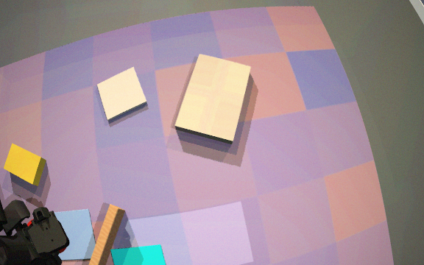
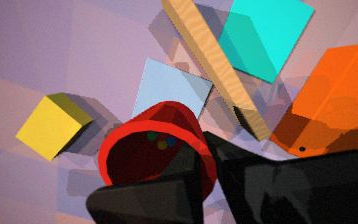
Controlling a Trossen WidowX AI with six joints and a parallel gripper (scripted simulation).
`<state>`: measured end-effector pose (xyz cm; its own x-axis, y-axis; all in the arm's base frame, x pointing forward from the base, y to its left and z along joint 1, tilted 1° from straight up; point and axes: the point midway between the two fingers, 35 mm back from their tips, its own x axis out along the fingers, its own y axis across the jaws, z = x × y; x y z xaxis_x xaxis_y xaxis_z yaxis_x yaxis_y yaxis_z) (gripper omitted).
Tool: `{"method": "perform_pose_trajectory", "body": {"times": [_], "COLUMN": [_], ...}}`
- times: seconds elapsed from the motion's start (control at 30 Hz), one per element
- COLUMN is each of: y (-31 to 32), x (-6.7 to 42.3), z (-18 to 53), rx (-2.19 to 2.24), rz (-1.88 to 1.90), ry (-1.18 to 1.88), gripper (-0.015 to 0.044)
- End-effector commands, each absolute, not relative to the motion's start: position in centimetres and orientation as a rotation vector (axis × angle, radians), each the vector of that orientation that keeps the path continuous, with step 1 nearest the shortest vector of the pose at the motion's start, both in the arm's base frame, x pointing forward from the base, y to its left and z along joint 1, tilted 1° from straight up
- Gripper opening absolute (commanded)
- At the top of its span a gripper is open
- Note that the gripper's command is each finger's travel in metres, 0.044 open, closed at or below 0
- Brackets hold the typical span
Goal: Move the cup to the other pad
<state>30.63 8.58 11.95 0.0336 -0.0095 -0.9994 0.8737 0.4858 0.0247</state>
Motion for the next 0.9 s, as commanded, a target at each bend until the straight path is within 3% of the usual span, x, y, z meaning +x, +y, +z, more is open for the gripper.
{"method": "perform_pose_trajectory", "body": {"times": [0.0, 0.87], "y": [8.6, 4.7], "x": [30.6, 28.3], "z": [11.9, 12.1], "rx": [0.831, 0.831], "rz": [-0.817, -0.823], "ry": [1.373, 1.367], "gripper": [0.0, 0.0]}}
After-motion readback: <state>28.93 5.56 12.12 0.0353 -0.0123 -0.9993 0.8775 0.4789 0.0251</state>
